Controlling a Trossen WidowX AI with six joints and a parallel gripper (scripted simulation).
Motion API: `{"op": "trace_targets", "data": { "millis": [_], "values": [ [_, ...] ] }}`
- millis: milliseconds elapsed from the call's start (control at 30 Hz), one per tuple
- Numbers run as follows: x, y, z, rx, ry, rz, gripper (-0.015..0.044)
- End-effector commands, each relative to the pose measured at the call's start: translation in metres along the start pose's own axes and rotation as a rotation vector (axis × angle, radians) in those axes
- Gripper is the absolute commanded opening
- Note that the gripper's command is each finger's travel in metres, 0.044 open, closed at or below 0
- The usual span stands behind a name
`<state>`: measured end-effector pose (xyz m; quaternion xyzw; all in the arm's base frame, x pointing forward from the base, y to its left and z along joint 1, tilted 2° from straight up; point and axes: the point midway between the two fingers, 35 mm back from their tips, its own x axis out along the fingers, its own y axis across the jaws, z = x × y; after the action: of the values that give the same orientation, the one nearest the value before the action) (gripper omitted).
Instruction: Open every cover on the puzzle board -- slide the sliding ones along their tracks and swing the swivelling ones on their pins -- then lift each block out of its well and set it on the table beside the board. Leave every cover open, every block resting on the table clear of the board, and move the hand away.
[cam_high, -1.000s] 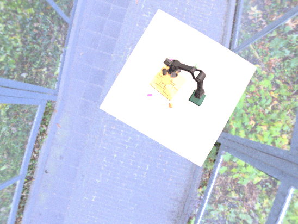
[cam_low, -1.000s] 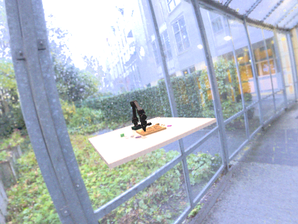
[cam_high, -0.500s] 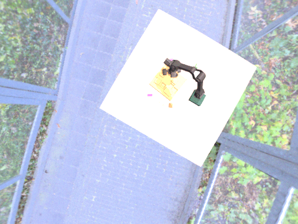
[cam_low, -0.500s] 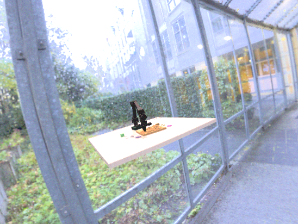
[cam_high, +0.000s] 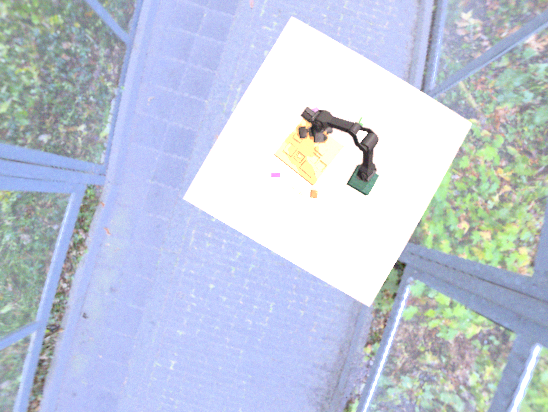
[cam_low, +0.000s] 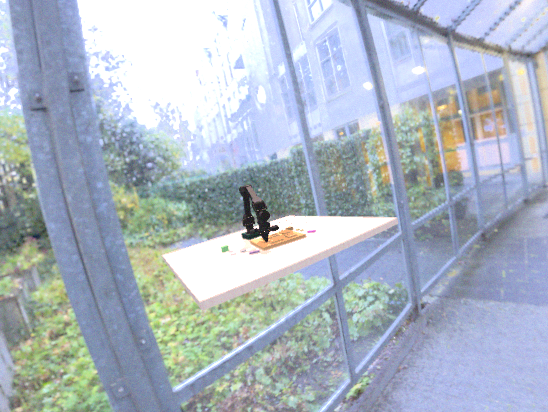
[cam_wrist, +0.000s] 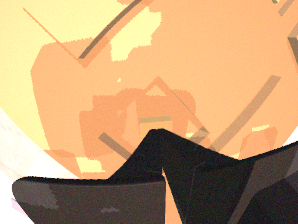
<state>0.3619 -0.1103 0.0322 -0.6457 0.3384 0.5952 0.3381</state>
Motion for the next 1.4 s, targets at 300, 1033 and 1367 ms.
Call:
{"op": "trace_targets", "data": {
  "millis": [300, 1033, 1367],
  "values": [
    [-0.006, 0.000, -0.001, -0.002, -0.002, -0.001, 0.0000],
    [-0.010, 0.000, -0.001, 1.759, -0.003, 0.002, 0.0000],
    [-0.011, 0.001, -0.001, 2.275, -0.003, 0.004, 0.0000]
  ]
}}
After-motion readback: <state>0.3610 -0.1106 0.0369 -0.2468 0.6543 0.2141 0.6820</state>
